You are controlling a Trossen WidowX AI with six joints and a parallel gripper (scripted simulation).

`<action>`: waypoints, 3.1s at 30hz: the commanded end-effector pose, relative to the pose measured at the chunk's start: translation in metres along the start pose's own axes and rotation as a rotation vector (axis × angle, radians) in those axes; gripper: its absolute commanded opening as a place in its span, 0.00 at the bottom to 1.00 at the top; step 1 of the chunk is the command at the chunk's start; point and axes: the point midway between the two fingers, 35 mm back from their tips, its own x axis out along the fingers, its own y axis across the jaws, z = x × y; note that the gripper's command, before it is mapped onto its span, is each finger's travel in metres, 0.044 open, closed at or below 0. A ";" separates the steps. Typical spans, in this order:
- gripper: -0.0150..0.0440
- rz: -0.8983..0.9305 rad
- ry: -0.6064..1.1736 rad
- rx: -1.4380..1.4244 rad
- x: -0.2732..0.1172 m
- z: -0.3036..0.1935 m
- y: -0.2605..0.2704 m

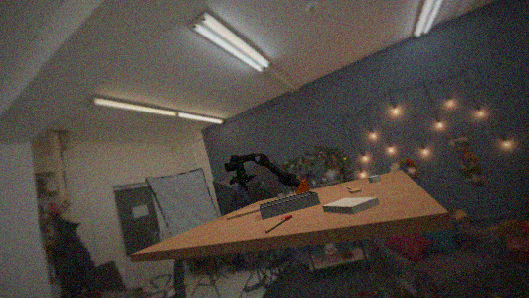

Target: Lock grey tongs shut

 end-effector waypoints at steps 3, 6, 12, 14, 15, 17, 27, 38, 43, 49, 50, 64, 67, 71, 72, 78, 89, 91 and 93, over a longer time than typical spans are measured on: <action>0.00 0.010 0.009 0.269 -0.002 0.010 -0.007; 0.00 0.015 0.010 0.397 -0.004 0.016 -0.011; 0.00 0.025 0.015 0.652 -0.007 0.026 -0.018; 0.00 0.028 0.016 0.737 -0.008 0.029 -0.020; 0.00 0.030 0.018 0.780 -0.008 0.031 -0.021; 0.00 0.034 0.020 0.865 -0.009 0.034 -0.024; 0.00 0.054 0.034 1.289 -0.015 0.050 -0.037; 0.00 0.076 0.057 1.724 -0.021 0.064 -0.051; 0.00 0.077 0.057 1.731 -0.021 0.064 -0.051; 0.00 0.077 0.060 1.733 -0.021 0.064 -0.051; 0.00 0.077 0.066 1.738 -0.020 0.064 -0.052; 0.00 0.154 0.301 1.861 -0.008 0.060 -0.055; 0.00 0.189 0.353 1.877 -0.006 0.061 -0.056; 0.00 0.242 0.424 1.892 -0.004 0.061 -0.055; 0.00 0.257 0.441 1.895 -0.004 0.061 -0.055; 0.00 0.357 0.534 1.891 -0.003 0.063 -0.055; 0.00 0.577 0.675 1.835 -0.006 0.066 -0.058; 0.00 0.620 0.695 1.818 -0.007 0.066 -0.058; 0.00 0.663 0.713 1.798 -0.008 0.067 -0.059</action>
